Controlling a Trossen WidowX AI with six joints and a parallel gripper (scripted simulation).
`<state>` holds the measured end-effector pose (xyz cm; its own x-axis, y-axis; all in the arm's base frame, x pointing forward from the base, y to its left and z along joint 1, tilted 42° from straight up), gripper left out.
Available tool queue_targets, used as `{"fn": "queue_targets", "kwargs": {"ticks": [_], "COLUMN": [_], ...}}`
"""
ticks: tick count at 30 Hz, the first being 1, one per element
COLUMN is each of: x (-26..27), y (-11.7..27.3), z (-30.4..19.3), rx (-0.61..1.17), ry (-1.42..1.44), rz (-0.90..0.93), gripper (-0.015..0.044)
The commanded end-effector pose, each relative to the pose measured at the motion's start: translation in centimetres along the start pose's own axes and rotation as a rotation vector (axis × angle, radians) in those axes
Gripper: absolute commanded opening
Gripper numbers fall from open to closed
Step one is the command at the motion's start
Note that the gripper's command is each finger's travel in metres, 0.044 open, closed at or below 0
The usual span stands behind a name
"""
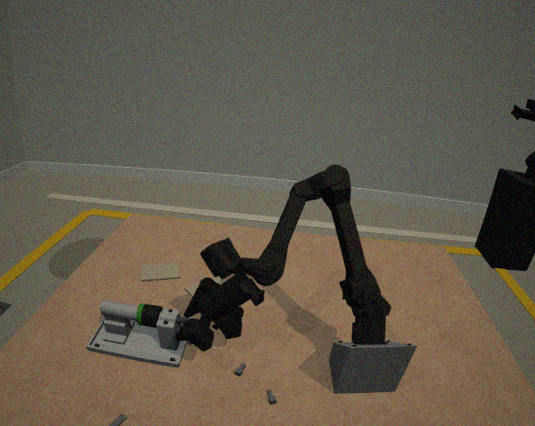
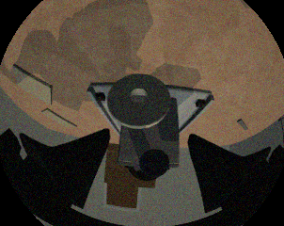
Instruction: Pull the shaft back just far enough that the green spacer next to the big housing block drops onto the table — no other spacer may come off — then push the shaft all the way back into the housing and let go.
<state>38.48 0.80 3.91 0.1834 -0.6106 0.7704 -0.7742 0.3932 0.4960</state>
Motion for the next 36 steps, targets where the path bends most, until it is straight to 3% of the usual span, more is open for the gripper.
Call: {"fn": "queue_targets", "kwargs": {"ticks": [1,10,16,36], "x": [0.00,0.00,0.00,-0.19], "y": [0.01,0.01,0.02,0.87], "z": [0.00,0.00,0.00,0.86], "rx": [0.000,0.000,0.000,-0.001], "ry": [0.000,0.000,0.001,0.003], "rz": [0.000,0.000,0.000,-0.002], "gripper": [0.0282,0.0046,0.0000,0.0000]}}
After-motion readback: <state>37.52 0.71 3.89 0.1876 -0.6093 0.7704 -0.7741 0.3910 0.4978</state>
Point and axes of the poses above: the point midway between the two fingers, 35 mm back from their tips, its own y axis back along the fingers, its own x axis across the jaws, z = x × y, the point moved 1 cm from there along y, back along the fingers, and after that the axes turned 12 degrees about y, right-handed, at the moved point
